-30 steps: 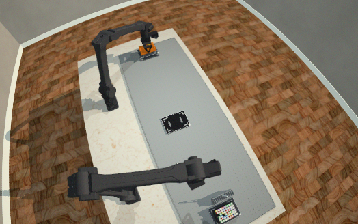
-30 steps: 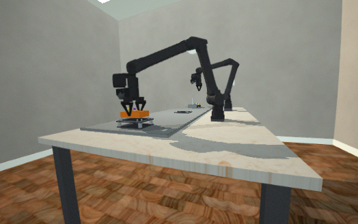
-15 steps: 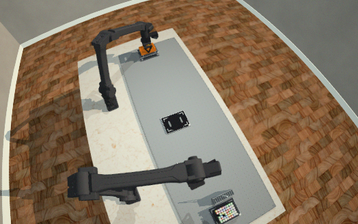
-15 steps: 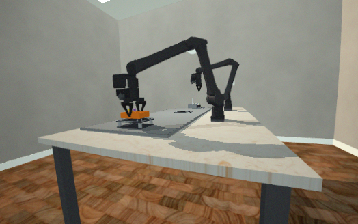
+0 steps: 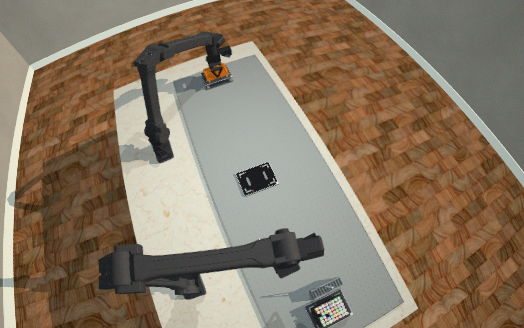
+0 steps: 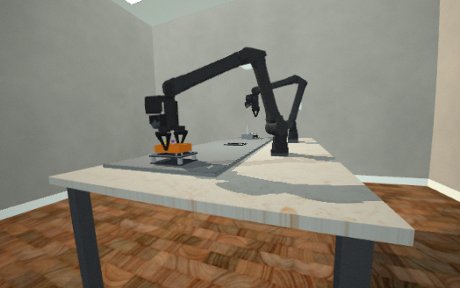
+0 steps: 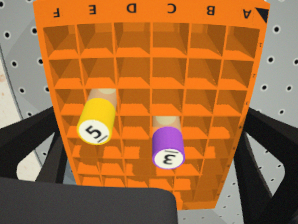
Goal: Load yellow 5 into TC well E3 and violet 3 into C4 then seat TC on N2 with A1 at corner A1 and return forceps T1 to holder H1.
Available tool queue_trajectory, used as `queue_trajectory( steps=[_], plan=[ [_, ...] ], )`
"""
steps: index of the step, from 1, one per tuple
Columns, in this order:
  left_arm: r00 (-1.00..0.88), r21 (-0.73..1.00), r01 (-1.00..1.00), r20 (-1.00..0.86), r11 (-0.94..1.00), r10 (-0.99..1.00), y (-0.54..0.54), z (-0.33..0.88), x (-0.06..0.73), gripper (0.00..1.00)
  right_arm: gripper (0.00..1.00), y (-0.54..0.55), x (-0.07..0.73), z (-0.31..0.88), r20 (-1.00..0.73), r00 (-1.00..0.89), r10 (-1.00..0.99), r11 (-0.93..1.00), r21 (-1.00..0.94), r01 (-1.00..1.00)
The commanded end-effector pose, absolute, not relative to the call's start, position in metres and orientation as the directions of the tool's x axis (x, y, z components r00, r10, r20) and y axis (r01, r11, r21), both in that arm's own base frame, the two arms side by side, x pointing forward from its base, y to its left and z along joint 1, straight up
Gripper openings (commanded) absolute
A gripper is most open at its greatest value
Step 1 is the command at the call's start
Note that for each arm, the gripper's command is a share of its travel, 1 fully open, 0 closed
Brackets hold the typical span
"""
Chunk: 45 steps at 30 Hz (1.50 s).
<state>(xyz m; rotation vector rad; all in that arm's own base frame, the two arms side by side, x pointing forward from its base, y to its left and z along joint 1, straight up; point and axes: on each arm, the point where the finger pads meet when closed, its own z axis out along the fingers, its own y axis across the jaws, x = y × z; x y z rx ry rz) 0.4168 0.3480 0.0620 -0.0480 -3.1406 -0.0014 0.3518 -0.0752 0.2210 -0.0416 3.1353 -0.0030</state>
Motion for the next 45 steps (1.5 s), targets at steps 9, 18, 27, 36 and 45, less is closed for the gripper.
queue_trajectory(
  steps=[9, 18, 27, 36, 45],
  plan=[
    [-0.999, 0.014, 0.035, -0.018, 0.999, 0.035, 0.35, 0.063, 0.429, 0.0, 0.24, -0.078, 0.36, 0.233, -0.035, -0.999, -0.012, 1.0, -0.008, -0.012],
    [-0.999, 0.015, 0.035, -0.019, 0.999, 0.035, 0.349, 0.061, 0.428, 0.0, 0.24, -0.078, 0.36, 0.233, -0.035, -0.999, -0.012, 1.0, -0.008, -0.012],
    [-0.999, 0.014, 0.035, -0.017, 0.999, 0.035, 0.349, 0.059, 0.428, 0.0, 0.24, -0.078, 0.36, 0.233, -0.035, -0.999, -0.012, 1.0, -0.008, -0.012],
    [-0.999, 0.014, 0.034, -0.018, 0.999, 0.035, 0.348, 0.06, 0.427, 0.0, 0.24, -0.078, 0.36, 0.233, -0.035, -0.999, -0.012, 1.0, -0.008, -0.012],
    [-0.999, 0.012, 0.035, -0.015, 0.999, 0.035, 0.349, 0.056, 0.427, 0.0, 0.24, -0.078, 0.36, 0.233, -0.035, -0.999, -0.012, 1.0, -0.008, -0.012]
  ],
)
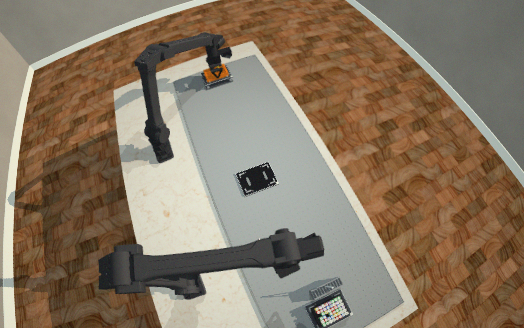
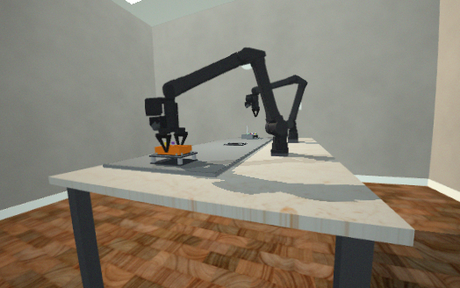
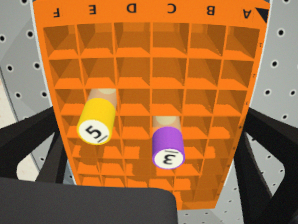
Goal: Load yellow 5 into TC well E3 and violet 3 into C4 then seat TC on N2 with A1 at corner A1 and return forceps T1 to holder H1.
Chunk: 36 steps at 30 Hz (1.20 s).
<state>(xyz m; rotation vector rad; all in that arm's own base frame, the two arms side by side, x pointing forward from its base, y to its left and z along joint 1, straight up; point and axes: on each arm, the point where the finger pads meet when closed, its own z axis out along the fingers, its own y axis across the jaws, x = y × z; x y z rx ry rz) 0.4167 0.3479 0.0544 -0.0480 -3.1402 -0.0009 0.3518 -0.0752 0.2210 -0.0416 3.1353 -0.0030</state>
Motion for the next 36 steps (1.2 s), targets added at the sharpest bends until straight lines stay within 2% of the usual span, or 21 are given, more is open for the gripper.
queue_trajectory(
  steps=[1, 19, 20, 36],
  plan=[
    [-0.999, 0.024, 0.031, -0.027, 0.999, 0.032, 0.355, 0.067, 0.427, 0.0, 0.24, -0.078, 0.36, 0.233, -0.035, -0.999, -0.012, 1.0, -0.008, -0.012],
    [-0.999, 0.024, 0.031, -0.027, 0.999, 0.032, 0.355, 0.066, 0.427, 0.0, 0.24, -0.078, 0.36, 0.233, -0.035, -0.999, -0.012, 1.0, -0.008, -0.012],
    [-0.999, 0.024, 0.031, -0.027, 0.999, 0.032, 0.355, 0.066, 0.427, 1.0, 0.24, -0.078, 0.36, 0.233, -0.035, -0.999, -0.012, 1.0, -0.008, -0.012],
    [-0.999, 0.024, 0.031, -0.027, 0.999, 0.032, 0.355, 0.066, 0.427, 1.0, 0.24, -0.078, 0.36, 0.233, -0.035, -0.999, -0.012, 1.0, -0.008, -0.012]
  ],
)
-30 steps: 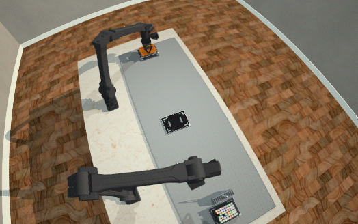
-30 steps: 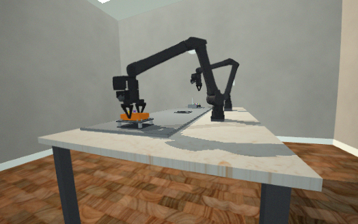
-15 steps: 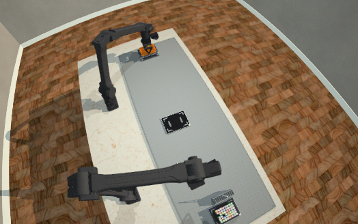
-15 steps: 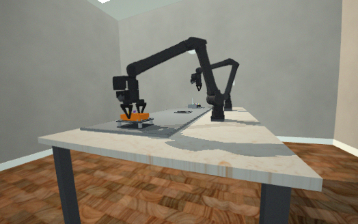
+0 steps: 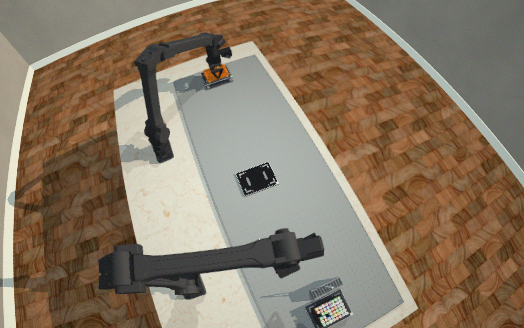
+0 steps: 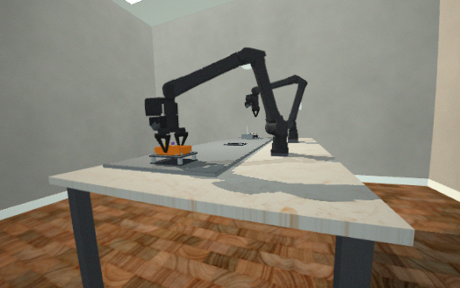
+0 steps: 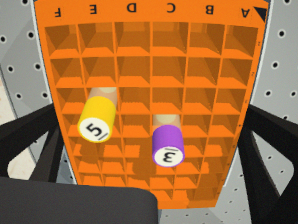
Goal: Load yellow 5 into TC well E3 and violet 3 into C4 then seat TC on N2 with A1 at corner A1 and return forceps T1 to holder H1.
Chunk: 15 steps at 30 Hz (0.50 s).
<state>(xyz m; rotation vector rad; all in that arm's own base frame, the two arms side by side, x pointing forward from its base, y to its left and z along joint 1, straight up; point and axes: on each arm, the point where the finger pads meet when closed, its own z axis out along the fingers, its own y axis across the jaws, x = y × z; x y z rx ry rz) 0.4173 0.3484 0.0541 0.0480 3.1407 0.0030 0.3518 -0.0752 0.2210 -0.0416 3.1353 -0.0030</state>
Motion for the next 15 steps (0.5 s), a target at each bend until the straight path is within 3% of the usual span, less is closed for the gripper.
queue_trajectory(
  steps=[1, 15],
  plan=[
    [-0.999, 0.024, 0.031, -0.027, 0.999, 0.032, 0.355, 0.066, 0.427, 1.0, 0.24, -0.078, 0.36, 0.233, -0.035, -0.999, -0.012, 1.0, -0.008, -0.012],
    [-0.998, 0.048, 0.033, -0.057, 0.998, 0.036, 0.356, 0.106, 0.436, 1.0, 0.24, -0.078, 0.36, 0.233, -0.035, -0.999, -0.012, 1.0, -0.008, -0.012]
  ],
)
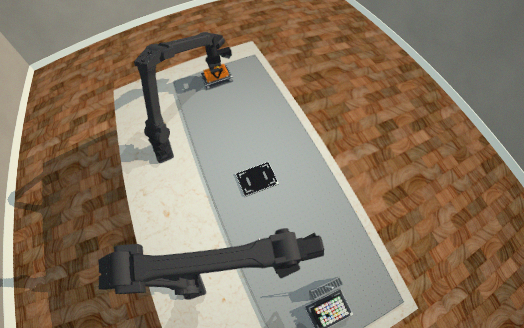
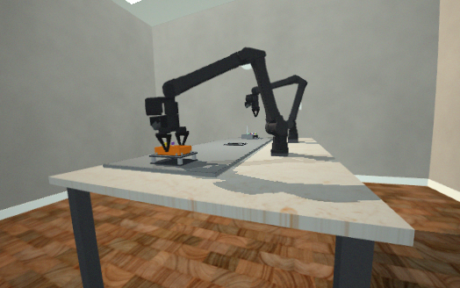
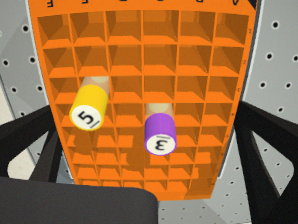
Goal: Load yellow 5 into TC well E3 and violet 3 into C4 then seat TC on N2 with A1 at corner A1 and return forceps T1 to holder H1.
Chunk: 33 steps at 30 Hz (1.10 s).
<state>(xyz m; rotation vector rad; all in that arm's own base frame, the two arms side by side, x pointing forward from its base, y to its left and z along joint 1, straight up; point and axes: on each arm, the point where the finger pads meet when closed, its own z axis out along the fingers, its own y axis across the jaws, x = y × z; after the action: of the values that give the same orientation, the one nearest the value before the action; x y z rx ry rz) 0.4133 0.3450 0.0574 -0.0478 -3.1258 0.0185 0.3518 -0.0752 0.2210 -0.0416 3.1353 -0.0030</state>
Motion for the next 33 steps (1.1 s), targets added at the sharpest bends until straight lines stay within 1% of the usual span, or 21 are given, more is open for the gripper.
queue_trajectory(
  steps=[1, 22, 33],
  plan=[
    [-0.998, 0.048, 0.033, -0.057, 0.998, 0.036, 0.356, 0.108, 0.436, 1.0, 0.24, -0.078, 0.36, 0.233, -0.035, -0.999, -0.012, 1.0, -0.008, -0.012],
    [-0.998, 0.049, 0.033, -0.058, 0.998, 0.036, 0.355, 0.14, 0.435, 1.0, 0.24, -0.078, 0.36, 0.233, -0.035, -0.999, -0.012, 1.0, -0.008, -0.012],
    [-0.998, 0.043, 0.034, -0.051, 0.999, 0.036, 0.354, 0.135, 0.433, 1.0, 0.24, -0.078, 0.36, 0.233, -0.035, -0.999, -0.012, 1.0, -0.008, -0.012]
  ],
)
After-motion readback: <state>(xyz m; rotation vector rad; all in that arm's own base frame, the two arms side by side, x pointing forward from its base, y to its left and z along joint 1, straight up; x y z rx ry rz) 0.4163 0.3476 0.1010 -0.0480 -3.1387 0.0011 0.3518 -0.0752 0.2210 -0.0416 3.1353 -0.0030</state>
